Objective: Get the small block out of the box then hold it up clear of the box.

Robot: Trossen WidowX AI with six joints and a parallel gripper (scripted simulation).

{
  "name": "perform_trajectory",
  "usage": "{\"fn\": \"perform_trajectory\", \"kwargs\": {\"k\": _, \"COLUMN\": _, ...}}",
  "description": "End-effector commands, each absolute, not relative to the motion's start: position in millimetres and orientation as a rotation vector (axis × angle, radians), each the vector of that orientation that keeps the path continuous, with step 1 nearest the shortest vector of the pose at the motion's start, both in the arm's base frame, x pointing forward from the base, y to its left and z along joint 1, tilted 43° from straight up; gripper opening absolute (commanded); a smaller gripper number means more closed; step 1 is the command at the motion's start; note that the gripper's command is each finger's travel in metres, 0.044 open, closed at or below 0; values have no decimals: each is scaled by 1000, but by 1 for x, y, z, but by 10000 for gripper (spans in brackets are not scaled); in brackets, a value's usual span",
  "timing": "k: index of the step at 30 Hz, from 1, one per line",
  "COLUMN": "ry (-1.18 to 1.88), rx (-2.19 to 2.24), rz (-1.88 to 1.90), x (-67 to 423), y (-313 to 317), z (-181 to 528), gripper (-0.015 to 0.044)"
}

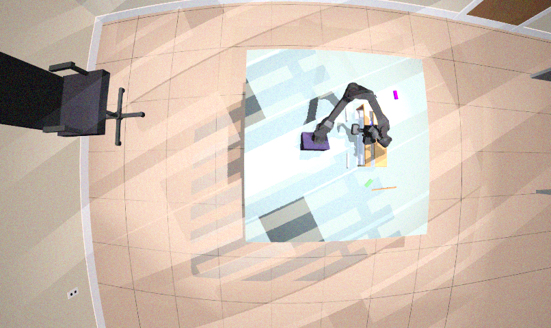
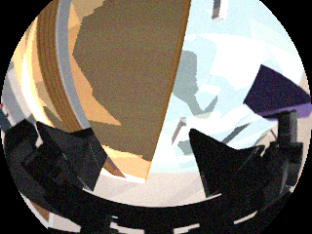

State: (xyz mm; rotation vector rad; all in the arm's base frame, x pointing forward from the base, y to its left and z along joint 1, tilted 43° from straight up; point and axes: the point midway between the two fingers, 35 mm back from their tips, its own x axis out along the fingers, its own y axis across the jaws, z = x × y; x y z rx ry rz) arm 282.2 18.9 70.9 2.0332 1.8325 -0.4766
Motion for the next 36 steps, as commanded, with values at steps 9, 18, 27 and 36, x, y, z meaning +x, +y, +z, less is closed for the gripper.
{"fn": "perform_trajectory", "kwargs": {"k": 9, "ry": 1834, "rx": 2031, "rz": -472, "x": 283, "y": 30, "z": 80, "gripper": 400}}
{"fn": "perform_trajectory", "kwargs": {"k": 18, "ry": 1835, "rx": 2031, "rz": -471, "x": 283, "y": 36, "z": 87, "gripper": 400}}
{"fn": "perform_trajectory", "kwargs": {"k": 27, "ry": 1835, "rx": 2031, "rz": -471, "x": 284, "y": 48, "z": 98, "gripper": 400}}
{"fn": "perform_trajectory", "kwargs": {"k": 36, "ry": 1835, "rx": 2032, "rz": -470, "x": 285, "y": 60, "z": 108, "gripper": 400}}
